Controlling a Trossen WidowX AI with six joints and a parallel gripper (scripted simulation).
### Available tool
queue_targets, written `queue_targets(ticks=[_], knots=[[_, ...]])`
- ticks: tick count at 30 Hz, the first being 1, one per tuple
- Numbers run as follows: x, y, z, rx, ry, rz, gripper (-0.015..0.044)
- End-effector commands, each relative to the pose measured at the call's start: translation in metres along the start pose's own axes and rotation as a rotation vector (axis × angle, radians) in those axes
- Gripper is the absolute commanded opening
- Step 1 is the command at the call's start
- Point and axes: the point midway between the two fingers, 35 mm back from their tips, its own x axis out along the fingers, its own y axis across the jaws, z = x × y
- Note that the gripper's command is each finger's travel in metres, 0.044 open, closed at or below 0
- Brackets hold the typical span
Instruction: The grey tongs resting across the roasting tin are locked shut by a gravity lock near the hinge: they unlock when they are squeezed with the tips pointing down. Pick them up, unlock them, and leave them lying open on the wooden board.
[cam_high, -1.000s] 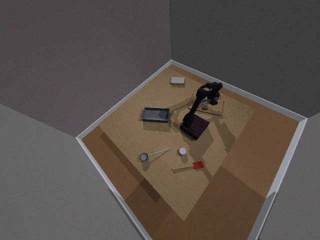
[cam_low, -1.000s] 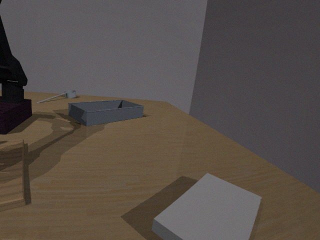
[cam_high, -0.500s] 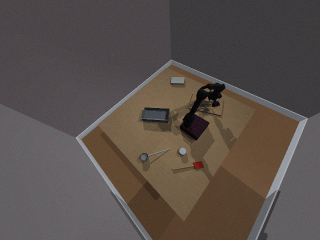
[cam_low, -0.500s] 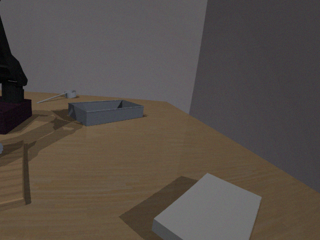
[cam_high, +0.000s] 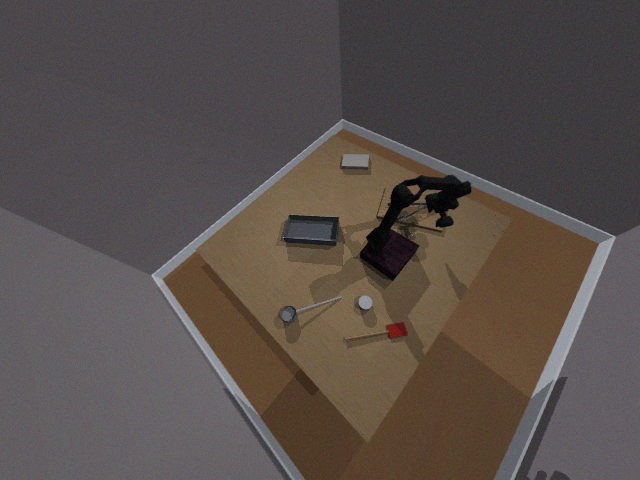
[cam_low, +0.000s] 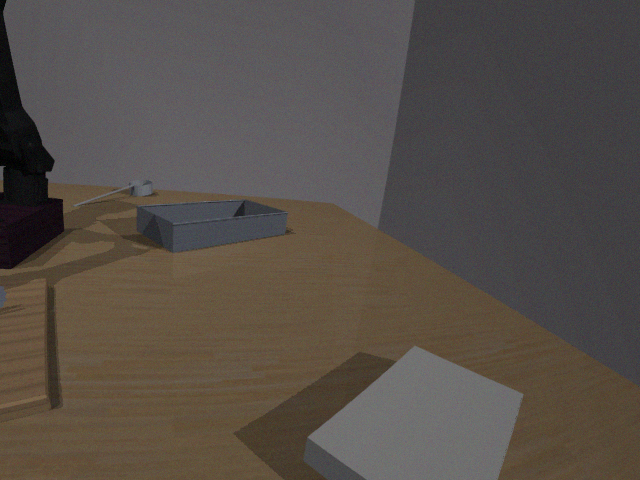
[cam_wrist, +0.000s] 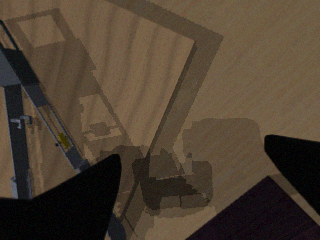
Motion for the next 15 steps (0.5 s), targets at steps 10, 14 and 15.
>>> queue_targets(ticks=[10,14,15], knots=[[-0.050,-0.003,-0.001,0.012,-0.020,0.004,0.0440],[-0.050,-0.003,-0.001,0.012,-0.020,0.004,0.0440],[-0.050,-0.003,-0.001,0.012,-0.020,0.004,0.0440]])
